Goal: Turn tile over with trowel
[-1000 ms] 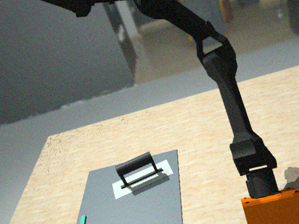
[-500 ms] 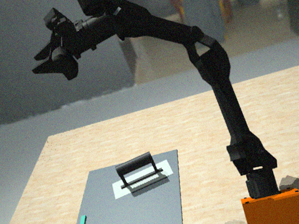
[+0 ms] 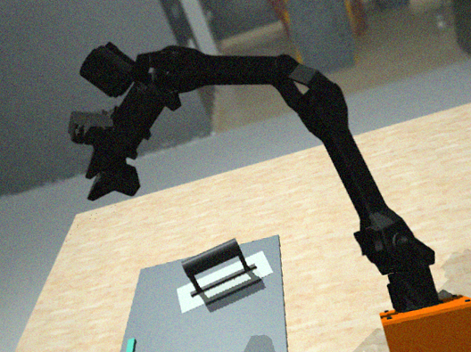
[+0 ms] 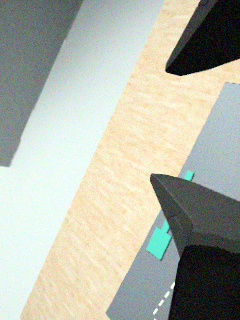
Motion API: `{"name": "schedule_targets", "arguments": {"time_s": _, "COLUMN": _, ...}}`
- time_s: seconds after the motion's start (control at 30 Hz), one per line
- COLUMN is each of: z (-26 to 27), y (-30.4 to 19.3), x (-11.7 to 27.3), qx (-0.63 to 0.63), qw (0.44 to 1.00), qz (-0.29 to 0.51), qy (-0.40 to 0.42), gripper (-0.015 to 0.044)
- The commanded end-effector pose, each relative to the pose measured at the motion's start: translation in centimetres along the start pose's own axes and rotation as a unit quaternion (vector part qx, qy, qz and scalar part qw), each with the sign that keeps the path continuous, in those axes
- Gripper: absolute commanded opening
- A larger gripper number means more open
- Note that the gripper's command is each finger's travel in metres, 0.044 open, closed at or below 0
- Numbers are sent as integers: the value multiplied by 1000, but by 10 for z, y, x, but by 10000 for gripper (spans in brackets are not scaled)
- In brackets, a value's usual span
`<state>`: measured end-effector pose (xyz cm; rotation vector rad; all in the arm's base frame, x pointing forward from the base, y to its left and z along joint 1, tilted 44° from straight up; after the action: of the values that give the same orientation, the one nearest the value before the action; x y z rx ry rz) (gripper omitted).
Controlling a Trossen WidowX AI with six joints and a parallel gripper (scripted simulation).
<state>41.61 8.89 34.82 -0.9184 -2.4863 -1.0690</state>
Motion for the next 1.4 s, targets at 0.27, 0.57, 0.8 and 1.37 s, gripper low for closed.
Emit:
{"name": "schedule_targets", "arguments": {"time_s": 0.27, "z": -33, "y": -82, "x": -54, "qx": -7, "qw": 981, "qz": 193, "qy": -13, "gripper": 270}}
{"name": "schedule_targets", "arguments": {"time_s": 0.57, "z": -61, "y": -150, "x": -73, "qx": -20, "qw": 940, "qz": 339, "qy": -21, "gripper": 270}}
{"name": "schedule_targets", "arguments": {"time_s": 0.8, "z": -83, "y": -200, "x": -75, "qx": -34, "qw": 894, "qz": 445, "qy": -25, "gripper": 270}}
{"name": "schedule_targets", "arguments": {"time_s": 1.37, "z": -85, "y": -219, "x": -86, "qx": -35, "qw": 889, "qz": 455, "qy": -26, "gripper": 270}}
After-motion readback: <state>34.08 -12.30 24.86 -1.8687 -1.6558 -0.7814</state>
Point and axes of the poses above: the point midway between the two fingers, 35 mm back from their tips, its own x axis back along the fingers, its own z axis across the jaws, y = z × x, the point moved 4 cm from there along x, back along the fingers, and after that the axes turned 13 degrees about -x, right-handed, at the moved point
